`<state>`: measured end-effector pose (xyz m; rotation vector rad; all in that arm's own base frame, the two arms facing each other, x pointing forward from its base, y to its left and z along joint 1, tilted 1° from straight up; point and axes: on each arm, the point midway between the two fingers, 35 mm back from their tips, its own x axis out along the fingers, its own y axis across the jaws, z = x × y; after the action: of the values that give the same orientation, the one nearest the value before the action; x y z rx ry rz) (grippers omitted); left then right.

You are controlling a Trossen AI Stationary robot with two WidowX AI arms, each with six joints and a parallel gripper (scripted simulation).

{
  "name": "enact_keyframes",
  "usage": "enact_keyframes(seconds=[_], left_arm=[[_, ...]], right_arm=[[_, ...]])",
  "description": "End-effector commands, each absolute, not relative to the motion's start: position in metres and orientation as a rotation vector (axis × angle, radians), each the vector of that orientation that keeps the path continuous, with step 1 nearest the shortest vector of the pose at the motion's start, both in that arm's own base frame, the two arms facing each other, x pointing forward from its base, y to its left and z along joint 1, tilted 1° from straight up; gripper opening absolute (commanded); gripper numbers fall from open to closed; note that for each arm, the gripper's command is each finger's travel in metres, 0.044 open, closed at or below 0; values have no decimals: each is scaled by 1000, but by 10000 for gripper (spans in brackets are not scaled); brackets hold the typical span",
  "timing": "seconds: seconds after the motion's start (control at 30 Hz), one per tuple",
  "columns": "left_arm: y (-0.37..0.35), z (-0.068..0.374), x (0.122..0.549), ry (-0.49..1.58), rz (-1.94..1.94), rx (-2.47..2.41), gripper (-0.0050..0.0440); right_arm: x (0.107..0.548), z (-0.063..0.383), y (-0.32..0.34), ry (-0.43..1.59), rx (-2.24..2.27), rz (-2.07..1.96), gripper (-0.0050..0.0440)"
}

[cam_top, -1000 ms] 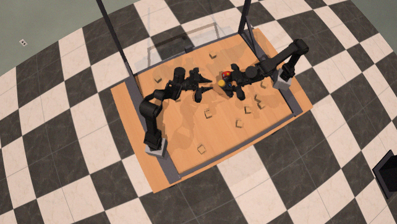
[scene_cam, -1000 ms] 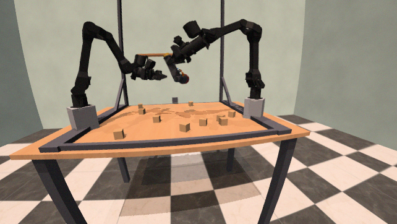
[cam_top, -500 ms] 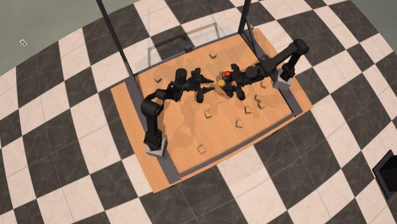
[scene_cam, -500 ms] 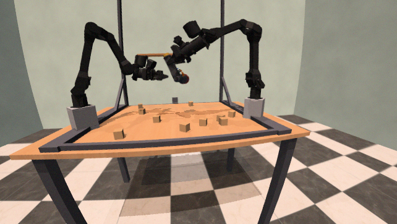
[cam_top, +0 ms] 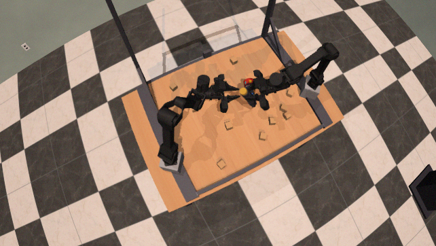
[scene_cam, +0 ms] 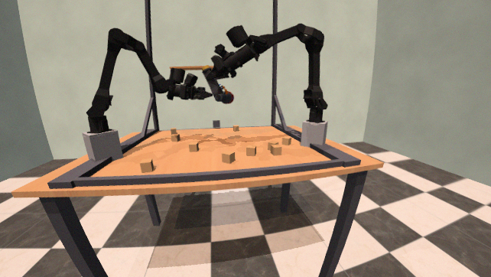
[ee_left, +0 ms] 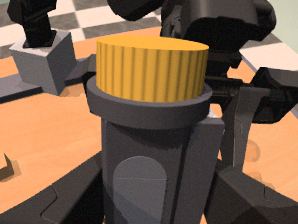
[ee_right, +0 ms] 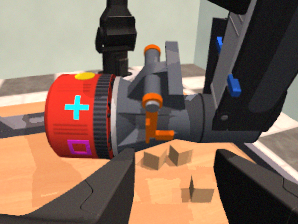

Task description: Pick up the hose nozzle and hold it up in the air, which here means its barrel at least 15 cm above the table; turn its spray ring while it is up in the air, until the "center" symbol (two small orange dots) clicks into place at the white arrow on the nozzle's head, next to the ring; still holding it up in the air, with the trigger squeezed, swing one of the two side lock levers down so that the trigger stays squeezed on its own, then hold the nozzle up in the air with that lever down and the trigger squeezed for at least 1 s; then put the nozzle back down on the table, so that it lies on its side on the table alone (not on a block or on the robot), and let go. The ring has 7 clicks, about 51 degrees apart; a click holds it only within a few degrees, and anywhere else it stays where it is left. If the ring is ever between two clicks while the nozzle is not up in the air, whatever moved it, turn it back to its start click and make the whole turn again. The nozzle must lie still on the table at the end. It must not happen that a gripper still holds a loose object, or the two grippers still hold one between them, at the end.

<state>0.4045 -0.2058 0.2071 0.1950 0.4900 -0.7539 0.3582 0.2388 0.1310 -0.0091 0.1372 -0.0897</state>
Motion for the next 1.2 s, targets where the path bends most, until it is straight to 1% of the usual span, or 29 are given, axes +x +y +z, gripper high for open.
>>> enact_keyframes(seconds=[0.0, 0.63, 1.17], left_arm=[[-207, 227, 405, 438, -756, 190, 170], [-207, 227, 405, 438, -756, 190, 170], [-207, 227, 405, 438, -756, 190, 170]], right_arm=[[365, 136, 241, 127, 3, -88, 171], [390, 133, 239, 124, 5, -87, 171], [390, 134, 234, 123, 8, -85, 171]])
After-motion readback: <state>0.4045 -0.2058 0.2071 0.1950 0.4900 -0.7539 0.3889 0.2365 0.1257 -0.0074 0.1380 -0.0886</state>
